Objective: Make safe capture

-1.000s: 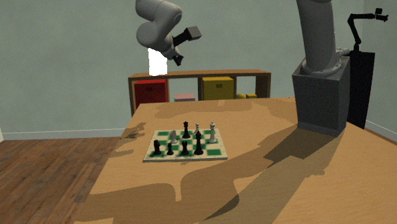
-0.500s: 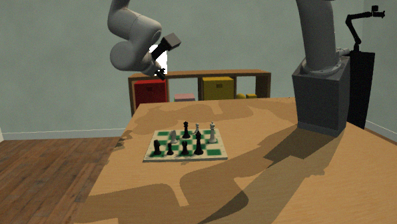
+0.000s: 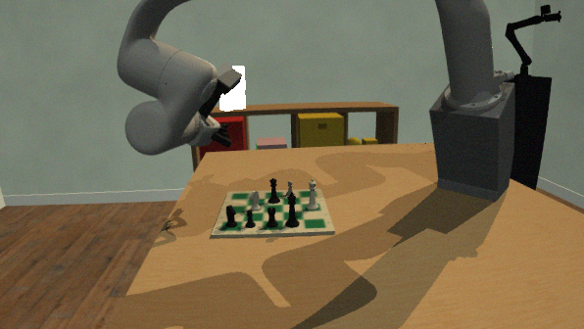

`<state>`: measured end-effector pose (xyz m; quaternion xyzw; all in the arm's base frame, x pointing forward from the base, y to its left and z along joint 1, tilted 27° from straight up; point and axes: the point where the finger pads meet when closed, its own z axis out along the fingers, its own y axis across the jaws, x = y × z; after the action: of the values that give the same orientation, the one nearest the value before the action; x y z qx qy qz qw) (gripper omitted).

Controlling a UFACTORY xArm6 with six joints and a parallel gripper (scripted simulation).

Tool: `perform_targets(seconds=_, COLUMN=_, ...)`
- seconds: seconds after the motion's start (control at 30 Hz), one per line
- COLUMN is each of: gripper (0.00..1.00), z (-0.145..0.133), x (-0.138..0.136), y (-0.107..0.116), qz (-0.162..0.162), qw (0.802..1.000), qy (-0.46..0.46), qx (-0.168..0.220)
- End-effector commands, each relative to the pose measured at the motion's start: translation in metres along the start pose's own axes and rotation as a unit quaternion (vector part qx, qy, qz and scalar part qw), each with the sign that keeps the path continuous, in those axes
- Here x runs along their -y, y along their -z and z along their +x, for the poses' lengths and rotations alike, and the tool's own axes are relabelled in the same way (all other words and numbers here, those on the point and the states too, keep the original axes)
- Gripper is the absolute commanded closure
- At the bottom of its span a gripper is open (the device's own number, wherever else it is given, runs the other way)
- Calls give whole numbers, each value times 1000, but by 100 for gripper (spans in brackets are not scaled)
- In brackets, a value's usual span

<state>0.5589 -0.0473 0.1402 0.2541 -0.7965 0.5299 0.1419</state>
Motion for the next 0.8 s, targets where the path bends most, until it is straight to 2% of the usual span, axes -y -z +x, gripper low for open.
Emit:
perform_targets(seconds=0.0, gripper=0, z=-15, x=-10, y=45, qz=7, qw=999, qy=37, qx=-4)
perform_targets(seconds=0.03, gripper=0, z=-19, x=-23, y=73, qz=15, qw=997, qy=76, qx=-1)
perform_targets(seconds=0.07, gripper=0, z=-22, x=-27, y=83, qz=15, qw=997, qy=76, qx=-1)
perform_targets(seconds=0.17, gripper=0, z=-23, x=-28, y=87, qz=15, qw=997, qy=76, qx=-1)
perform_targets(seconds=0.2, gripper=0, z=-26, x=-45, y=120, qz=23, qw=993, qy=114, qx=1)
perform_targets(seconds=0.23, gripper=0, z=-27, x=-48, y=127, qz=23, qw=993, qy=114, qx=1)
perform_targets(seconds=0.3, gripper=0, z=-27, x=-48, y=127, qz=23, qw=993, qy=114, qx=1)
perform_targets(seconds=0.33, gripper=0, z=-26, x=-63, y=152, qz=30, qw=988, qy=151, qx=3)
perform_targets(seconds=0.37, gripper=0, z=-27, x=-68, y=162, qz=30, qw=988, qy=151, qx=3)
perform_targets(seconds=0.47, gripper=0, z=-27, x=-70, y=165, qz=30, qw=988, qy=151, qx=3)
perform_targets(seconds=0.5, gripper=0, z=-24, x=-91, y=197, qz=37, qw=982, qy=186, qx=4)
perform_targets(seconds=0.6, gripper=0, z=-24, x=-92, y=199, qz=37, qw=982, qy=186, qx=4)
perform_targets(seconds=0.63, gripper=0, z=-20, x=-110, y=225, qz=43, qw=975, qy=217, qx=5)
perform_targets(seconds=0.73, gripper=0, z=-19, x=-113, y=228, qz=43, qw=975, qy=217, qx=5)
perform_targets(seconds=0.77, gripper=0, z=-13, x=-132, y=253, qz=48, qw=968, qy=245, qx=6)
